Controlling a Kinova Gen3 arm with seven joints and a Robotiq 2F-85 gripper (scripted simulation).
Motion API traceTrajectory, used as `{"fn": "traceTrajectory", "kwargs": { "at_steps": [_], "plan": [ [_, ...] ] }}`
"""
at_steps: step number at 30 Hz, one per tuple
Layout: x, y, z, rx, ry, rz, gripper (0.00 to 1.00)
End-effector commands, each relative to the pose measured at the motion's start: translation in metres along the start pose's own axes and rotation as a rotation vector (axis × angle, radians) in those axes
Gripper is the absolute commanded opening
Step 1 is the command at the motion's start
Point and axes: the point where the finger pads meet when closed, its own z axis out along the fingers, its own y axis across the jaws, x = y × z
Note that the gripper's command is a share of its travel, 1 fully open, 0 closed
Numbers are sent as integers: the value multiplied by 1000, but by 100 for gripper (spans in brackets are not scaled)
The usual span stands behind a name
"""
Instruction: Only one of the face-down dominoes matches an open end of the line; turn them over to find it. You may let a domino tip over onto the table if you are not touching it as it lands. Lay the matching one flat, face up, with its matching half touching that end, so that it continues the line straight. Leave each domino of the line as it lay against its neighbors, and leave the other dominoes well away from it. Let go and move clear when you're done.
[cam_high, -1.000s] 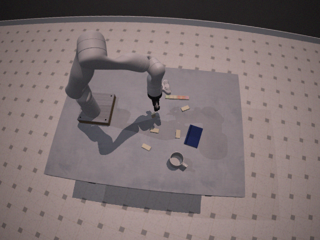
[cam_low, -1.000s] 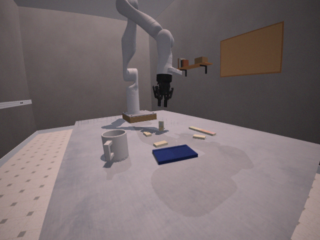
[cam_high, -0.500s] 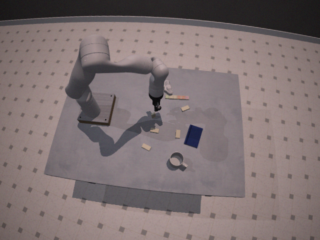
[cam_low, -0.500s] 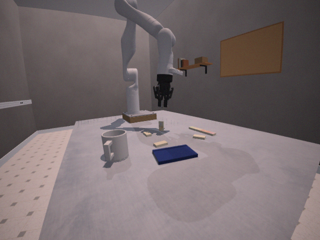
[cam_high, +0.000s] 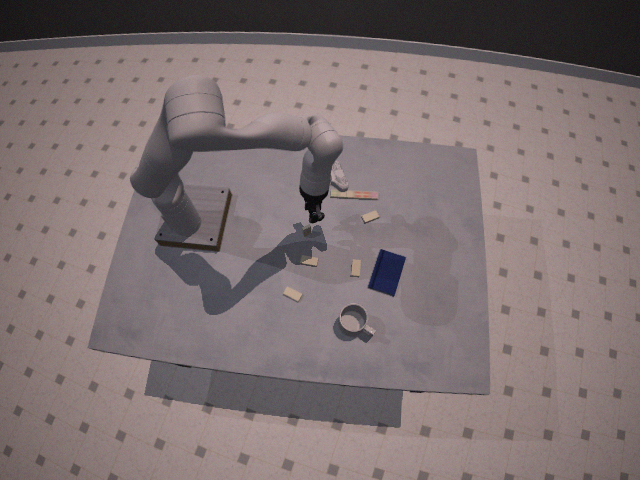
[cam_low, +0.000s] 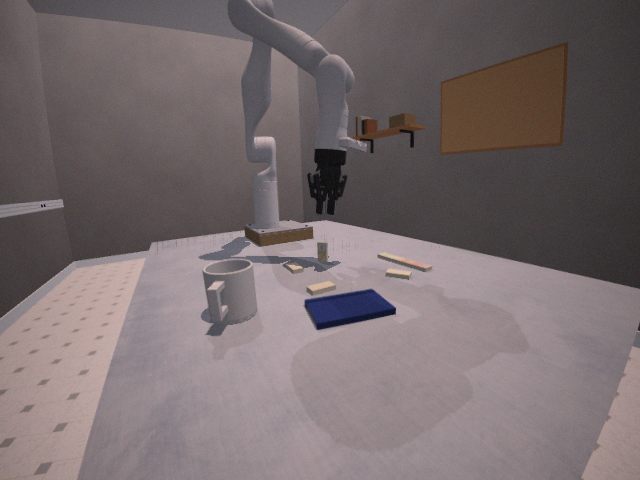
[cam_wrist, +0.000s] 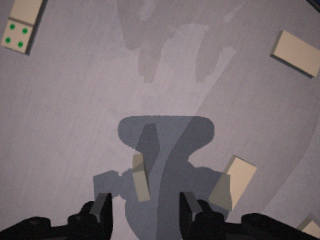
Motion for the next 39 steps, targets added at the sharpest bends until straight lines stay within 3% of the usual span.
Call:
{"fn": "traceTrajectory", "kwargs": {
  "at_steps": [1,39],
  "plan": [
    [0,0,0,4,-6,-7,47],
    [0,0,0,18,-26,-27,47]
  ]
}}
